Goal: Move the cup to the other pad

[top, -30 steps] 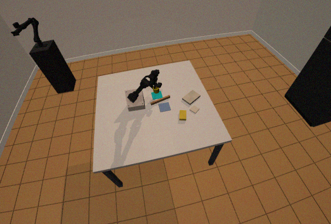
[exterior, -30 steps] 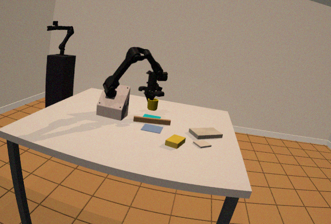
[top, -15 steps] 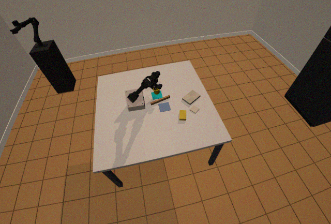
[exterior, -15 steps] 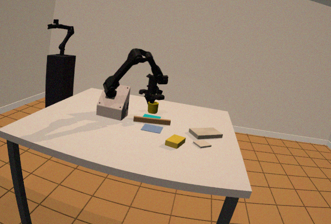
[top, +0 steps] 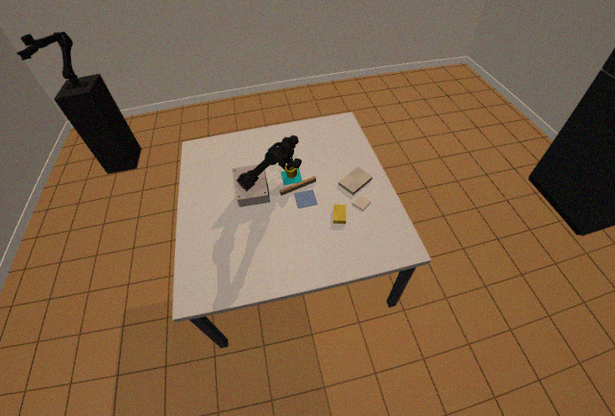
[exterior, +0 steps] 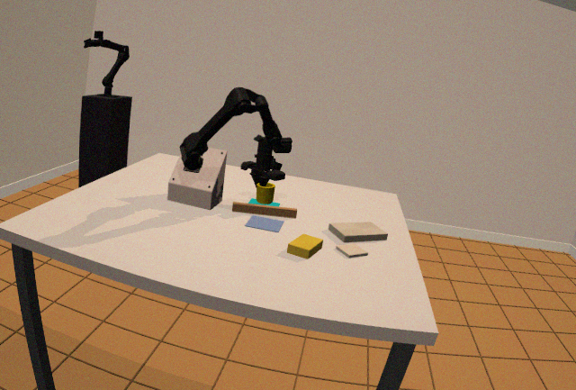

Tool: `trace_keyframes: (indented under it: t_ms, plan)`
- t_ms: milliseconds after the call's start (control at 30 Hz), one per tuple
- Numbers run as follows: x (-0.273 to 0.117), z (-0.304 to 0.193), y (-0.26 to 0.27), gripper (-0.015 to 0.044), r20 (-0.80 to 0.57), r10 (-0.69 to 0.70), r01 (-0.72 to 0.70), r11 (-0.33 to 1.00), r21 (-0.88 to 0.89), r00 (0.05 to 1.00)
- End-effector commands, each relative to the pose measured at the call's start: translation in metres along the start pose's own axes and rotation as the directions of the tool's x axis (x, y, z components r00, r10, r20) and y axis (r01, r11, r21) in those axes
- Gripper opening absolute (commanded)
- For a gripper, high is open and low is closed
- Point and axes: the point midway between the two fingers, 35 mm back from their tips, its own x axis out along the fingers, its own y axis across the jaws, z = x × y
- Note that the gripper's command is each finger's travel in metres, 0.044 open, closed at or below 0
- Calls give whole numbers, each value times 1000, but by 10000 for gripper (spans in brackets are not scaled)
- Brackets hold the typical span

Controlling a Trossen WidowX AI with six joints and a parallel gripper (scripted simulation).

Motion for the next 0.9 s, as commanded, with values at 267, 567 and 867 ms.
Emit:
trace_keyframes:
  t_ms: [267,567,867]
  plan:
    - [6,-1,1,0,-4,2,-2,1000,-2,1000]
    - [6,-1,1,0,-4,2,-2,1000,-2,1000]
    - [6,-1,1,147,-4,2,-2,1000,-2,1000]
